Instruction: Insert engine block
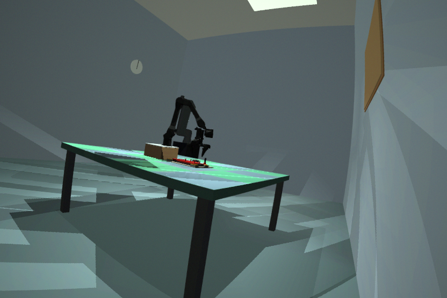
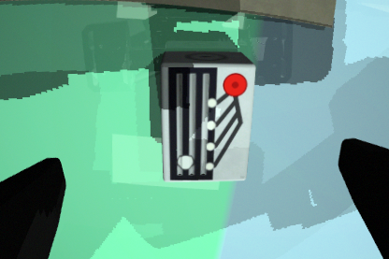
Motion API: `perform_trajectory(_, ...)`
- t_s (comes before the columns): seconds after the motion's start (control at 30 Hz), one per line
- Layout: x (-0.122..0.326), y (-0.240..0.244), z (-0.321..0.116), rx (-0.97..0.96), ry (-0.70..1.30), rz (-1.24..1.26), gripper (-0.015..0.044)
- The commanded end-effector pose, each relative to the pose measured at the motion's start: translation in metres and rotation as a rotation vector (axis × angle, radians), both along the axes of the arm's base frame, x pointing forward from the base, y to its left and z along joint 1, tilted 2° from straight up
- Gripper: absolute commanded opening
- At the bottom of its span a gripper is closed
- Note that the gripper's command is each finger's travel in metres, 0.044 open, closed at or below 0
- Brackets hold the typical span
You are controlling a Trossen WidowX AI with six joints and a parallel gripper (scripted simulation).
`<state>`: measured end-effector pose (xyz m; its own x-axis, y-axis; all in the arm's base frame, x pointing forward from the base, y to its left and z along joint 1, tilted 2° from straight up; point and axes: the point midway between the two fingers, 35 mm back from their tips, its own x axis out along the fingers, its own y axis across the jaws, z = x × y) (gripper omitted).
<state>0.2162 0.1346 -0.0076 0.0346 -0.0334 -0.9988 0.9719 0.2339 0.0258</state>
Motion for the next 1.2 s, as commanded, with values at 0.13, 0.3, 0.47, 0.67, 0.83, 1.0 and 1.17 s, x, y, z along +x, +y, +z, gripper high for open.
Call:
perform_trajectory(0.13, -0.002, 0.000, -0.003, 0.003, 0.013, -0.022, 0.0440)
perform_trajectory(0.3, -0.002, 0.000, -0.014, 0.003, 0.014, -0.022, 0.0440)
perform_trajectory(0.47, -0.002, 0.000, -0.019, 0.003, 0.014, -0.022, 0.0440)
perform_trajectory(0.67, -0.001, 0.000, -0.029, 0.003, 0.014, -0.022, 0.0440)
perform_trajectory(0.83, -0.002, -0.001, -0.037, 0.003, 0.014, -0.022, 0.0440)
perform_trajectory(1.0, -0.002, -0.001, -0.041, 0.003, 0.014, -0.022, 0.0414)
perform_trajectory(1.17, -0.002, -0.001, -0.041, 0.003, 0.014, -0.022, 0.0282)
